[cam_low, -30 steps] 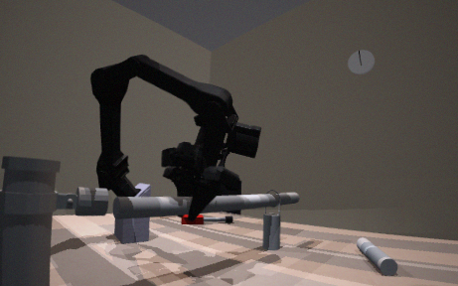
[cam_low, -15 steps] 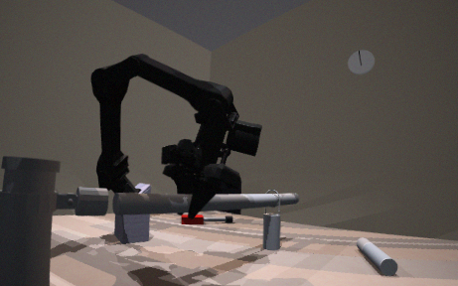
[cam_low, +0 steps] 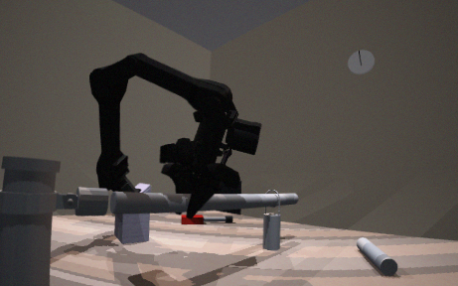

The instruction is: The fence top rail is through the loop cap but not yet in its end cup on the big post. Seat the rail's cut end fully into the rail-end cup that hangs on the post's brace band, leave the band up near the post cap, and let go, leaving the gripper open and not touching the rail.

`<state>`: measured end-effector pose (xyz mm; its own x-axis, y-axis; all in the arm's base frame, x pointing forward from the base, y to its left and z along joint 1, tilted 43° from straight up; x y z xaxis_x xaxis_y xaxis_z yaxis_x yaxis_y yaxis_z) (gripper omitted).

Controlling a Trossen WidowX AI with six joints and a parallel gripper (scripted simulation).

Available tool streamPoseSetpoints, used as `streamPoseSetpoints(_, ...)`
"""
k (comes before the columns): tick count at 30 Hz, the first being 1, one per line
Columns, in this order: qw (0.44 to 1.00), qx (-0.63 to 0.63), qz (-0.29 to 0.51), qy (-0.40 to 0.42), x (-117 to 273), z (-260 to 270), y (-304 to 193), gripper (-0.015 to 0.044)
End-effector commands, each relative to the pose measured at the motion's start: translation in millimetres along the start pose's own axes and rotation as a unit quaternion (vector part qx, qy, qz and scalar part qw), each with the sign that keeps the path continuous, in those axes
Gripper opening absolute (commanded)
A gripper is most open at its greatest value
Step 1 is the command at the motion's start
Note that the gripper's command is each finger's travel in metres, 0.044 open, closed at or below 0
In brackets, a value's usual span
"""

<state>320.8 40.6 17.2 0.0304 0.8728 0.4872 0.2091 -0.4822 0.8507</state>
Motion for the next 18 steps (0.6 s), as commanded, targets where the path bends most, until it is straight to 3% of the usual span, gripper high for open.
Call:
streamPoseSetpoints(1,1.0,-0.003,-0.003,0.005,-0.3,-0.7,9.1,0.0)
streamPoseSetpoints(18,1.0,-0.002,-0.003,0.002,-4.5,-3.0,16.0,0.0)
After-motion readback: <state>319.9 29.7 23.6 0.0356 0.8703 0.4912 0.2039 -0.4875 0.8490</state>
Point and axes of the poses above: the point midway between the two fingers, 35 mm back from their tips, its own x axis back along the fingers, its own z axis across the jaws, y = z × x, the point moved 2 cm from there along x, back along the fingers, and after that the axes turned 9 degrees about x, right-handed, at the moved point
